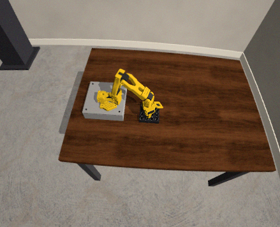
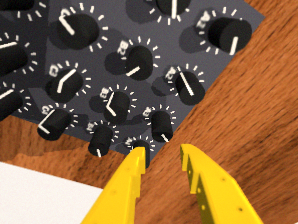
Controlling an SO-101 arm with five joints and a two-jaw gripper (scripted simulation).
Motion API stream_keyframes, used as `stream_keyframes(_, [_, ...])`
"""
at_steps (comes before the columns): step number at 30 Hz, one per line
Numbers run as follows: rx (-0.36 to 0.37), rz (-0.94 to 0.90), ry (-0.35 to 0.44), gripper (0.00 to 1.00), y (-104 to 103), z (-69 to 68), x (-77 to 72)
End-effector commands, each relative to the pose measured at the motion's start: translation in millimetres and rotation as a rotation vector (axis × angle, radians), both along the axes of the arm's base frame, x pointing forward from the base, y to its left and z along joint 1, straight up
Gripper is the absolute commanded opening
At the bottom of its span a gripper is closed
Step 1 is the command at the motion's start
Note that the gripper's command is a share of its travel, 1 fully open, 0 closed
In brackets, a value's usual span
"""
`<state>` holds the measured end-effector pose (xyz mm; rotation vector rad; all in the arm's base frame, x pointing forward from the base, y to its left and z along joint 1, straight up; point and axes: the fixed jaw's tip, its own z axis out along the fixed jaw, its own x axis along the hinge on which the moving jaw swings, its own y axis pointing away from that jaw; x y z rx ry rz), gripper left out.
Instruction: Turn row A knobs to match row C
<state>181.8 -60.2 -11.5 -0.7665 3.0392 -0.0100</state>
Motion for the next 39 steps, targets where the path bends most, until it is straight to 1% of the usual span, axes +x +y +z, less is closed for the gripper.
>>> stream_keyframes(1, [0.005,0.0,0.01,0.1,-1,-0.3,-1.3])
stream_keyframes(7, [0.005,0.0,0.01,0.1,-1,-3.0,-1.1])
stream_keyframes(14, [0.005,0.0,0.01,0.1,-1,-11.8,-0.9])
stream_keyframes(16, [0.005,0.0,0.01,0.1,-1,-11.8,-0.9])
stream_keyframes(25, [0.005,0.0,0.01,0.1,-1,-21.9,-1.2])
stream_keyframes(39, [0.005,0.0,0.01,0.1,0,-24.3,-2.2])
